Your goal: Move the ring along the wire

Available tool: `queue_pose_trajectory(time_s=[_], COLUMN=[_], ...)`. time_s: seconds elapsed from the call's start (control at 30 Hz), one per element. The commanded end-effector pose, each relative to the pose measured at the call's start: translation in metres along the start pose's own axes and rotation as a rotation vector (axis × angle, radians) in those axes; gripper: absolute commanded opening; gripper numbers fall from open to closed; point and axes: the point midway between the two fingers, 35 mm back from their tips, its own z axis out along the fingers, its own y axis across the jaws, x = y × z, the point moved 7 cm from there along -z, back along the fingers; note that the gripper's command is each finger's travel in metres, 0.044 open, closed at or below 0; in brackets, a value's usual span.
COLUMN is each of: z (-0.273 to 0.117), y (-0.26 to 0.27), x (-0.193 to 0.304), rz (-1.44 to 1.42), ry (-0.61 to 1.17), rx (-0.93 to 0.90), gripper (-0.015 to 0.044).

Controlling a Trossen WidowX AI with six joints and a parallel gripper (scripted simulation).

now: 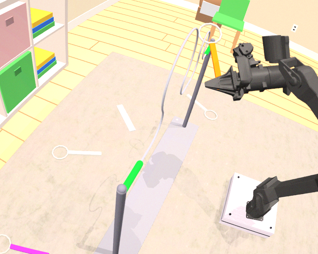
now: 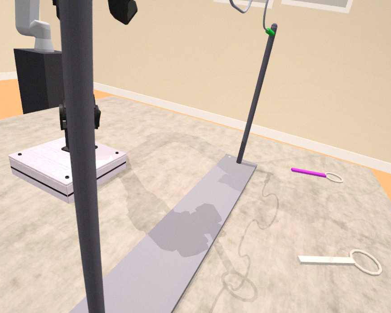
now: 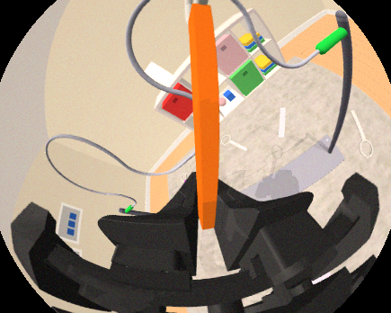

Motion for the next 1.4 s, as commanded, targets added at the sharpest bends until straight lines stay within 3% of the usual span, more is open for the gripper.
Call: queue_pose_trajectory(time_s=[0.0, 1.37], z=[0.001, -0.005], y=[-0.004, -0.041], x=[-0.001, -0.016], rz=[-0.075, -0.972], ry=[-0.004, -0.088], rx=[0.048, 0.595], gripper=[-0.0150, -0.0150])
